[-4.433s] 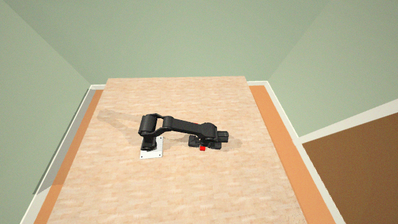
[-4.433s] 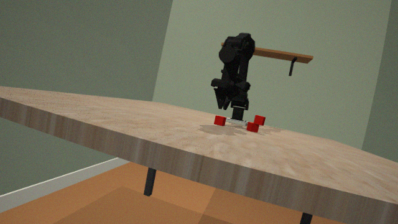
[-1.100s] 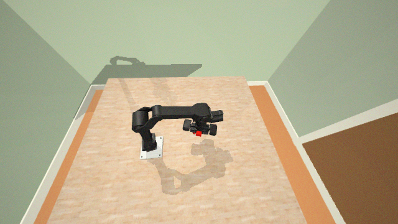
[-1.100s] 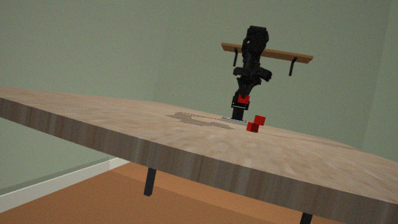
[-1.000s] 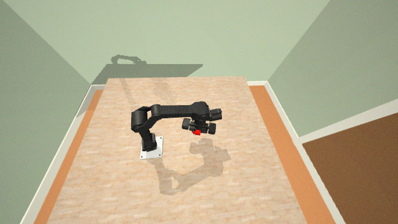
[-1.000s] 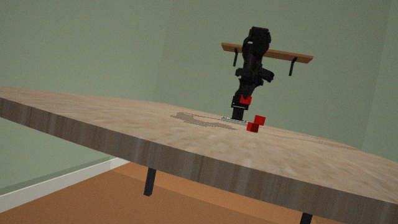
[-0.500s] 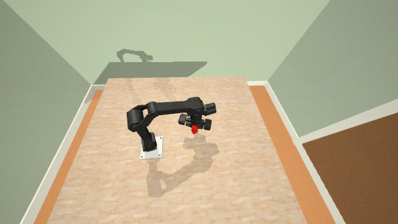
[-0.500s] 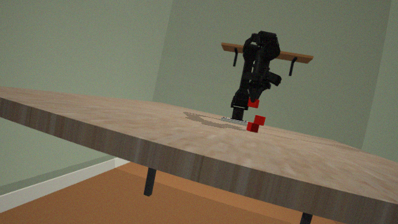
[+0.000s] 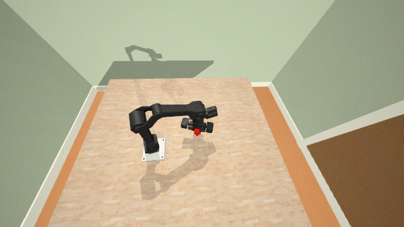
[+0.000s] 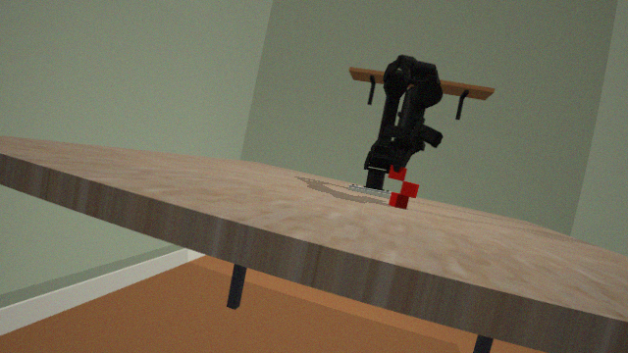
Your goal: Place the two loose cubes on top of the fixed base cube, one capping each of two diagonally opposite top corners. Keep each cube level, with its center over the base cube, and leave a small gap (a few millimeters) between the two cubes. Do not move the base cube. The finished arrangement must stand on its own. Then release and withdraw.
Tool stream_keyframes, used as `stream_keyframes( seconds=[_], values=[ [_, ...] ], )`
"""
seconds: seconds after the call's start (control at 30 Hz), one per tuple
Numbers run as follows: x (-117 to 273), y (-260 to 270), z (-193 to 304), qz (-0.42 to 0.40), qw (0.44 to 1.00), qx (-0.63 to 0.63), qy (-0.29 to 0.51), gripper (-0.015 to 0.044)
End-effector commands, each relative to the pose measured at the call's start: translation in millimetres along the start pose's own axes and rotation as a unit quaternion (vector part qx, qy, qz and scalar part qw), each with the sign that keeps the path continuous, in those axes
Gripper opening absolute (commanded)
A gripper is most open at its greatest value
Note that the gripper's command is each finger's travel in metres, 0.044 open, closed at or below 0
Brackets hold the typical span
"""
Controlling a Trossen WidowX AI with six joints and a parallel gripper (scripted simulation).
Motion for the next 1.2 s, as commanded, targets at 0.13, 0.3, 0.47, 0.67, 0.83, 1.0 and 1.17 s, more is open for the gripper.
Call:
stream_keyframes(
  seconds=[0.13, 0.3, 0.47, 0.67, 0.83, 1.0, 1.17],
  values=[
    [-6, -1, 0, -0.001, 1.000, -0.001, -0.001, 0.0105],
    [-16, -1, 0, -0.002, 1.000, -0.009, -0.007, 0.0105],
    [-26, -2, 0, -0.003, 1.000, -0.017, -0.012, 0.0105],
    [-31, -2, 0, -0.004, 1.000, -0.021, -0.015, 0.0105],
    [-31, -2, 0, -0.004, 1.000, -0.021, -0.015, 0.0105],
    [-32, -2, 0, -0.004, 1.000, -0.022, -0.015, 0.0105],
    [-32, -2, 0, -0.004, 1.000, -0.022, -0.015, 0.0105]
  ],
)
Point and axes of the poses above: the point midway between the two fingers, 35 mm back from their tips, its own x axis back along the fingers, its own y axis across the jaws, z = x × y, the point moved 1 cm from there along x, back along the fingers, and after that the axes turned 8 degrees about x, right-handed, at the moved point
